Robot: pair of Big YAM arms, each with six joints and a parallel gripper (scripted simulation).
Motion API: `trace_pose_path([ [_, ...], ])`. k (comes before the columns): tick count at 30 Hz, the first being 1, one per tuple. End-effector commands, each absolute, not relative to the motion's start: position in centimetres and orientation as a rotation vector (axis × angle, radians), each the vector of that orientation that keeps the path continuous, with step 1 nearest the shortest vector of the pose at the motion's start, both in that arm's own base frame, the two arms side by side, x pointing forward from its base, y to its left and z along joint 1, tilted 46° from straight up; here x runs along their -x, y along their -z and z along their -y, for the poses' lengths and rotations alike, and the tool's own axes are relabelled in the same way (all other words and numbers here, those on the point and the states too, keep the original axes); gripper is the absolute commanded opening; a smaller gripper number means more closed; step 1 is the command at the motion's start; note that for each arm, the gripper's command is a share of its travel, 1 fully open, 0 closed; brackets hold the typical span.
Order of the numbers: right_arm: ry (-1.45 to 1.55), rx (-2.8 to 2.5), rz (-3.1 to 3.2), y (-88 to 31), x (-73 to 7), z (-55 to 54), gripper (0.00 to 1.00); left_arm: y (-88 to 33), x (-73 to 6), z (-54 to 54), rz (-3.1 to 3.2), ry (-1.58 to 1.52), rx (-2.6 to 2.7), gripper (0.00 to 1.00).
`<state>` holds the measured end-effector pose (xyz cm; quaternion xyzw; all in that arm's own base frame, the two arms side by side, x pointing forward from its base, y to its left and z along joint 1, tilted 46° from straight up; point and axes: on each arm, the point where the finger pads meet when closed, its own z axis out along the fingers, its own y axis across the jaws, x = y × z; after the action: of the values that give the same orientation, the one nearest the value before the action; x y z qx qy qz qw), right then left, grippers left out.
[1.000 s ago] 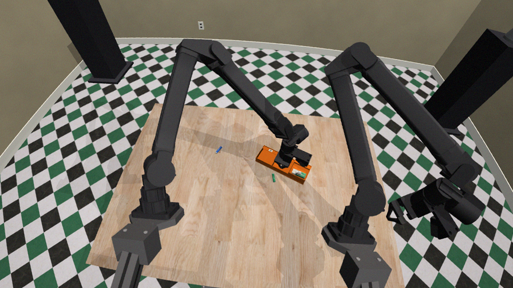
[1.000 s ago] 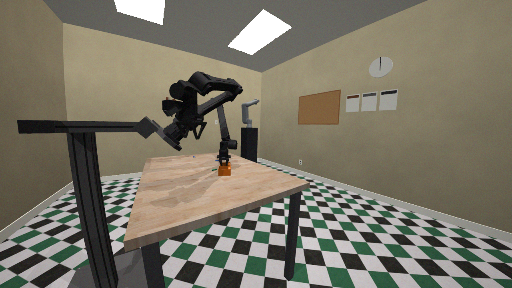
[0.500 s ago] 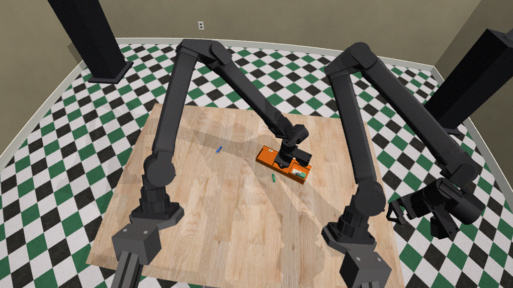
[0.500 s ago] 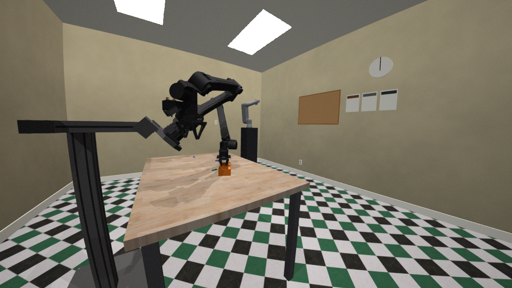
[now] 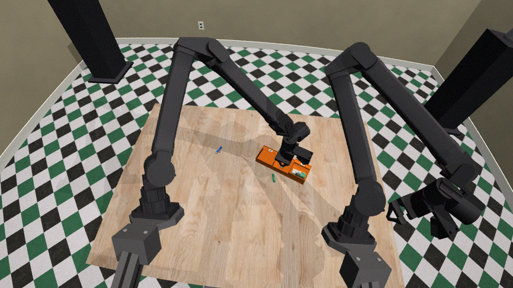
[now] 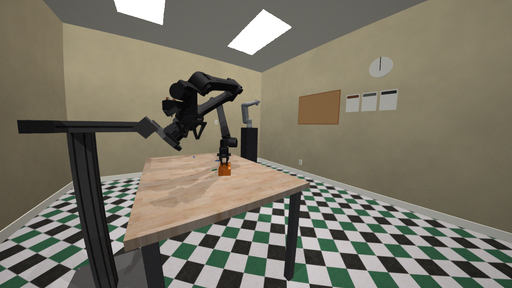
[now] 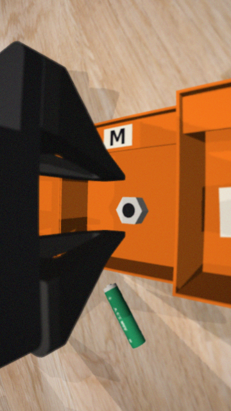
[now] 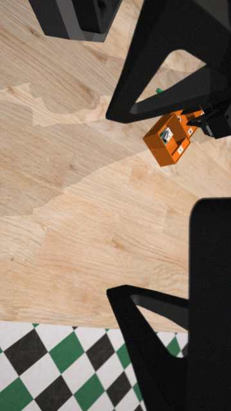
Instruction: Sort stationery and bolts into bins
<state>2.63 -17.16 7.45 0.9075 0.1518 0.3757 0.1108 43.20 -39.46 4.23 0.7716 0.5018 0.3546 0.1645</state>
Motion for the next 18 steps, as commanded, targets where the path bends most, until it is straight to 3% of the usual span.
trace_pose_path([
  [1, -1.085, -2.663, -0.419, -8.3, -1.7, 18.3, 1.00, -5.3, -41.8, 40.2, -1.416, -1.000, -2.197, 0.30],
  [18, -1.085, -2.663, -0.419, -8.3, -1.7, 18.3, 1.00, -6.3, -41.4, 39.3, -1.464, -1.015, -2.197, 0.30],
])
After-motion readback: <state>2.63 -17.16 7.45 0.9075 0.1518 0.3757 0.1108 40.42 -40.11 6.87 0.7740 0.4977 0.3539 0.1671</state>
